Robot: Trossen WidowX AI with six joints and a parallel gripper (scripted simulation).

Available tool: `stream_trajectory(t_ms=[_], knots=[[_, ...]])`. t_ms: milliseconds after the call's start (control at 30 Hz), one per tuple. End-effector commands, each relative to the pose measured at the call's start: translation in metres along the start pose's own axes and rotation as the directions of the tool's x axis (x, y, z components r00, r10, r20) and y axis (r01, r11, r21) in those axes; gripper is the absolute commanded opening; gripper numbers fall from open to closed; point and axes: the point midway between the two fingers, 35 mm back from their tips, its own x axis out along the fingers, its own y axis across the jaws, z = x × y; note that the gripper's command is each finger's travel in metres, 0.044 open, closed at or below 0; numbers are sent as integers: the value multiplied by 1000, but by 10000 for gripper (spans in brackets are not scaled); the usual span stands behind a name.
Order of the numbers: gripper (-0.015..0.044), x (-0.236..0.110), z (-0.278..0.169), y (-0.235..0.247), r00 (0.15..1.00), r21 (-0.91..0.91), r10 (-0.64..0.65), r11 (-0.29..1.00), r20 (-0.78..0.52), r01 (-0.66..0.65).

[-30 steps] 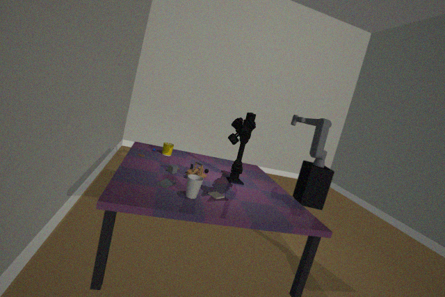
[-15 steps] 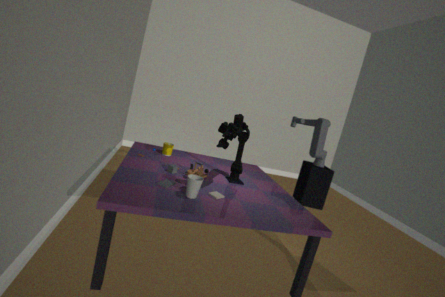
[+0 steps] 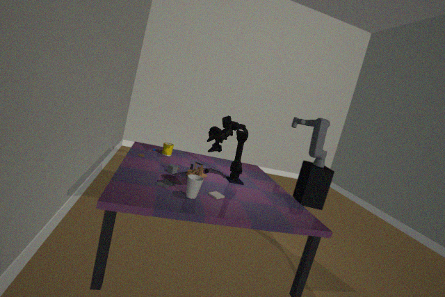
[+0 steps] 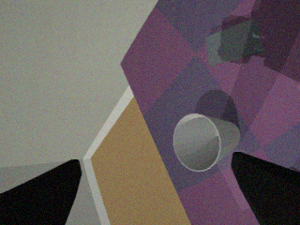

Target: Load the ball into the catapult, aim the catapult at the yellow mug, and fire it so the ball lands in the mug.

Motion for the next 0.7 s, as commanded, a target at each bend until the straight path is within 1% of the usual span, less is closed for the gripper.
stream_trajectory(t_ms=[0, 333, 667], knots=[[440, 7, 16, -21, 997, 82, -73, 994, 12, 72], [440, 15, 56, -69, 969, 313, -245, 924, 38, 222], [440, 11, 91, -121, 910, 549, -413, 769, 37, 327]])
